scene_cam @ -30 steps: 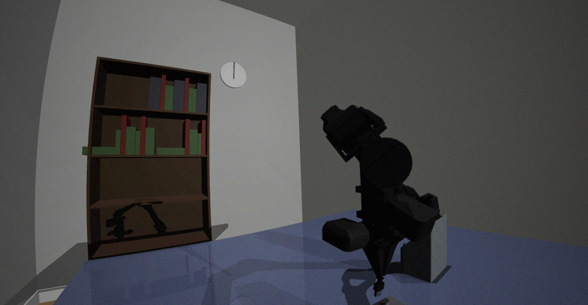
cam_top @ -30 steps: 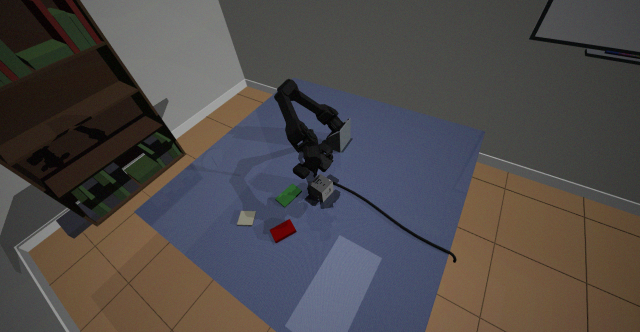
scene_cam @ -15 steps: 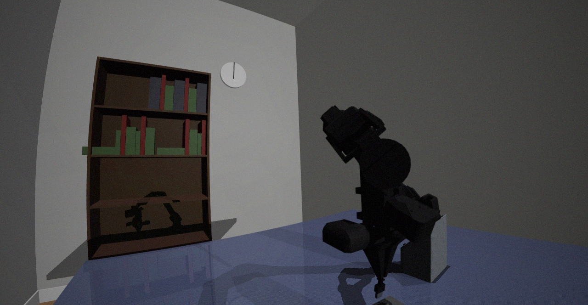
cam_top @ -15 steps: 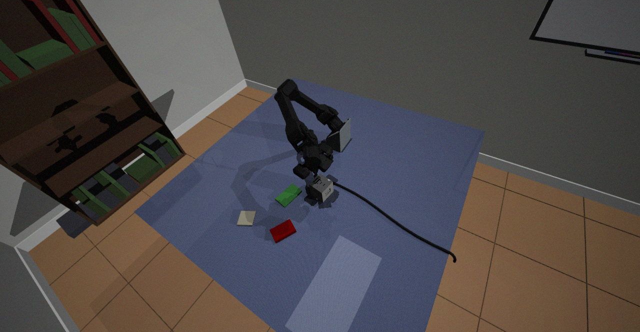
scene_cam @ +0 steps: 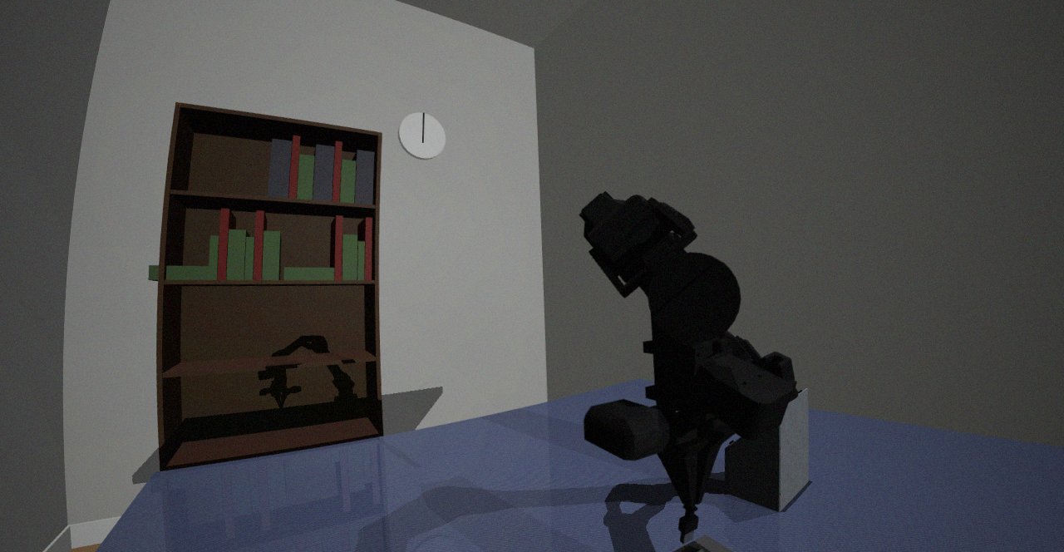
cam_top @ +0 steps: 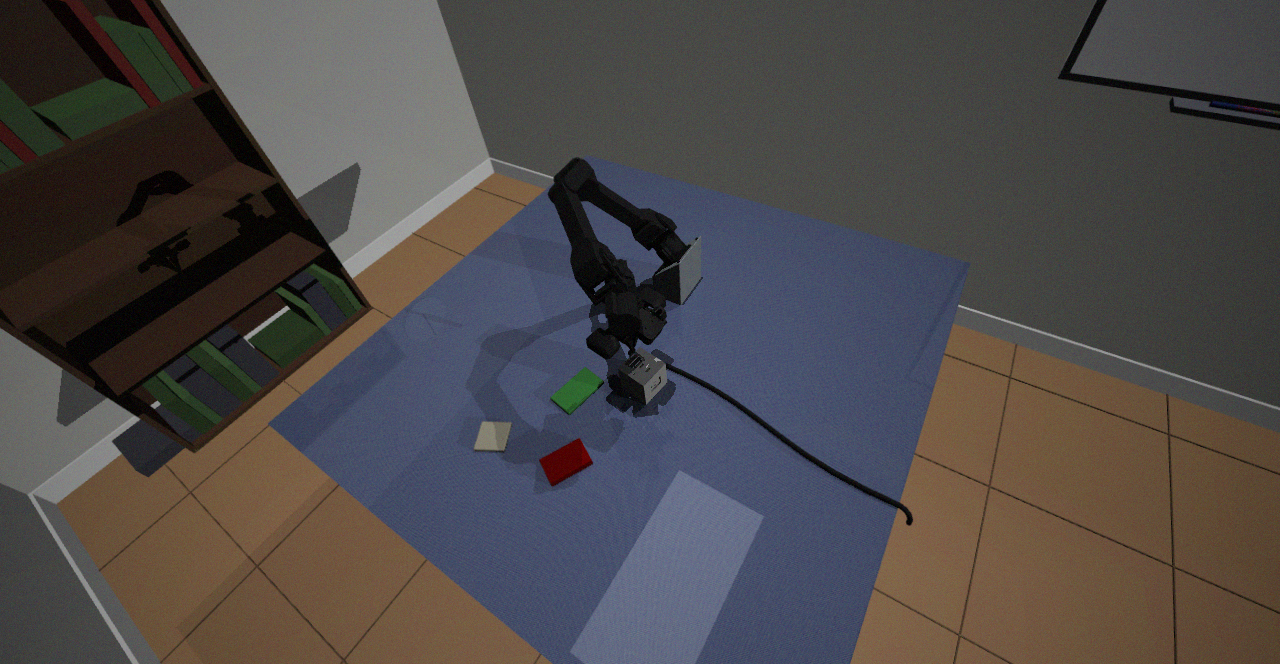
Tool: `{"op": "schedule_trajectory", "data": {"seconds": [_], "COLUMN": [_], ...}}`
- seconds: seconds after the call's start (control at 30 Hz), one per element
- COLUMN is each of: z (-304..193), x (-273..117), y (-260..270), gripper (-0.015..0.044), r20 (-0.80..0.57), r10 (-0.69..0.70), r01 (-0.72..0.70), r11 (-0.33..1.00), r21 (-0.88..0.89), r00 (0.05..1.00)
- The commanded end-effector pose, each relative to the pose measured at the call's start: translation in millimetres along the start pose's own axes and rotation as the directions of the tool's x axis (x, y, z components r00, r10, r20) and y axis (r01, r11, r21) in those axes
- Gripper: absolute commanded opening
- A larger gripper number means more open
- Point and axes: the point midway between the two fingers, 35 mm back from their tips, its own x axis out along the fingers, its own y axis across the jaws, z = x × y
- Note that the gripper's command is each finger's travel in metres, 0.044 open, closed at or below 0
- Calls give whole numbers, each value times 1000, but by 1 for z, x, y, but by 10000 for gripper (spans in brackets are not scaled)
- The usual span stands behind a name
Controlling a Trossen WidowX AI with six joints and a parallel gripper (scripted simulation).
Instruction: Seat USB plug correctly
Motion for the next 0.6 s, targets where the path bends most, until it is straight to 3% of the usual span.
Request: {"op": "schedule_trajectory", "data": {"seconds": [0.0,0.57], "z": [0,1], "x": [0,2], "y": [0,0], "gripper": [0,0], "r20": [9,22], "r10": [1,1], "r01": [-1,-1], "r11": [1000,1000], "r21": [-3,-4], "r00": [1000,1000]}}
